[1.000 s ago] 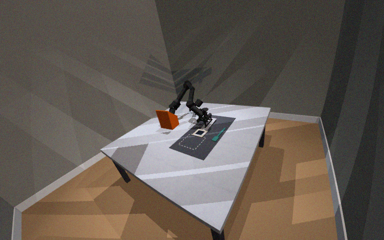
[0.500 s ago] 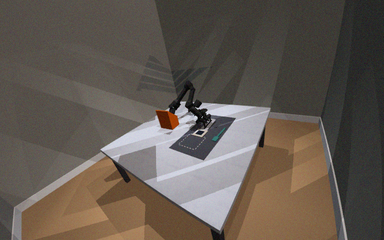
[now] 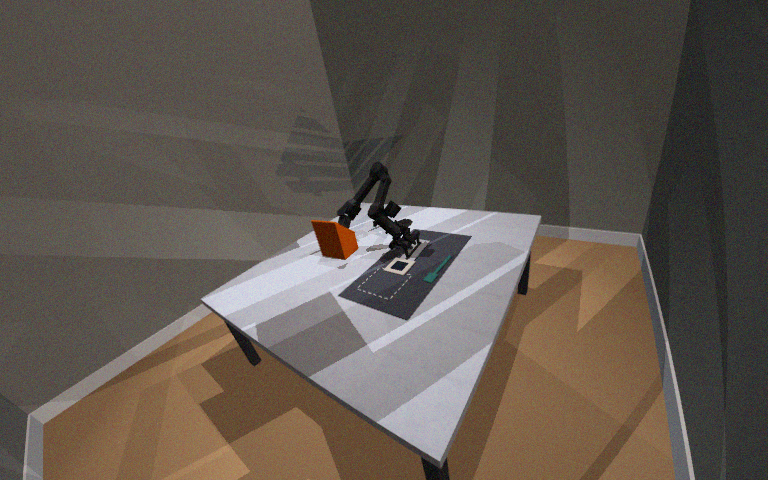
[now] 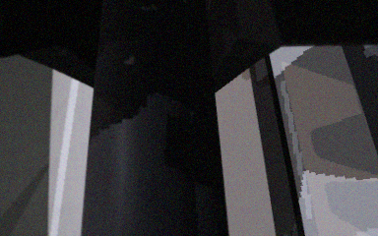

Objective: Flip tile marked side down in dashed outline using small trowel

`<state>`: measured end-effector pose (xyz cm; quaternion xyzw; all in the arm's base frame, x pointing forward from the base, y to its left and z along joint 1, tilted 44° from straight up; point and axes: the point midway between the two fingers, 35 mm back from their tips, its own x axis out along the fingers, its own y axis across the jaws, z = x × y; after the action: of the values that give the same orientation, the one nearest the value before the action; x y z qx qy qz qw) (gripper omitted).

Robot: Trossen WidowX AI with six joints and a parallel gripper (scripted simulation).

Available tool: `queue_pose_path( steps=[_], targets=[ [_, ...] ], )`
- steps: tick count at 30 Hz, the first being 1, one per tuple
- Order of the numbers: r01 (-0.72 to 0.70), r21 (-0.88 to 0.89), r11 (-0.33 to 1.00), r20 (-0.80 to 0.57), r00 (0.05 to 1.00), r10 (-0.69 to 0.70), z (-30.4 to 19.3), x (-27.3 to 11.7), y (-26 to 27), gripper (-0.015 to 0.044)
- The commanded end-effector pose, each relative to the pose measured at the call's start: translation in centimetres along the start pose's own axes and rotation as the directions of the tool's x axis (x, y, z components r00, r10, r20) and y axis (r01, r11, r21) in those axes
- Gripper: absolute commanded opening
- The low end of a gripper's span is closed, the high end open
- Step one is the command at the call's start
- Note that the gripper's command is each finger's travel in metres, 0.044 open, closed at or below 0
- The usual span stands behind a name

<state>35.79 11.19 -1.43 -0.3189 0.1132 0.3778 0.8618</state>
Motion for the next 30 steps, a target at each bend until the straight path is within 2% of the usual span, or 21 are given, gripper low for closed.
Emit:
queue_pose_path(
  steps=[1,15,30],
  targets=[
    [0.006,0.006,1.000,-0.016,1.000,-0.006,-1.1,-0.2,-0.1,0.0000],
    [0.003,-0.068,0.998,-0.078,0.997,-0.008,-0.7,-1.3,-1.5,0.0000],
    [0.003,-0.077,0.997,-0.085,0.996,-0.009,-3.0,-3.6,-4.1,0.0000]
  ],
)
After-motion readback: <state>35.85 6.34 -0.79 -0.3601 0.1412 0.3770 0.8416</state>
